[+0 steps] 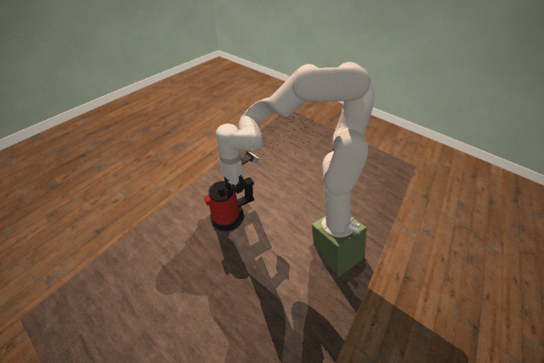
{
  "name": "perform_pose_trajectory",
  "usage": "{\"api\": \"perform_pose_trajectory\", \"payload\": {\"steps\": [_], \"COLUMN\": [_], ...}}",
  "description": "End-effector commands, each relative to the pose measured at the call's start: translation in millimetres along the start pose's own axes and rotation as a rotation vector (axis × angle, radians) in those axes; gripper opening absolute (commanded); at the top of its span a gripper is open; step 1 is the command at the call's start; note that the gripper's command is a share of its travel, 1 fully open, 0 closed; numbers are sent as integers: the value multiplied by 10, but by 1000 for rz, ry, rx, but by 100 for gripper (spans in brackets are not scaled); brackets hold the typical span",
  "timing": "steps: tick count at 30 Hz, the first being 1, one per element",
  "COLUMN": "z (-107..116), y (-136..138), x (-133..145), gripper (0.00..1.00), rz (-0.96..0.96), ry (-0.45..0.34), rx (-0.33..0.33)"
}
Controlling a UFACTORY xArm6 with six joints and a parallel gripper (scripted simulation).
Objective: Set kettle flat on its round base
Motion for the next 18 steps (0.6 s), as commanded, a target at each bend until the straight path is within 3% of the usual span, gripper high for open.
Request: {"api": "perform_pose_trajectory", "payload": {"steps": [1, 11, 18], "z": [12, 35, 340], "y": [-8, -8, -8], "x": [5, 5, 5], "gripper": [81, 81, 81], "rz": [-1, -1, -1], "ry": [-3, -3, -3], "rx": [-3, -3, -3]}}
Point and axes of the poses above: the point where the finger pads meet when closed, its own z axis back along the fingers, its own y axis across the jaws, x = y × z, the point moved 10 cm from there along z, back along the fingers, and after that the axes turned 7 degrees about -z, right-handed, at the moved point
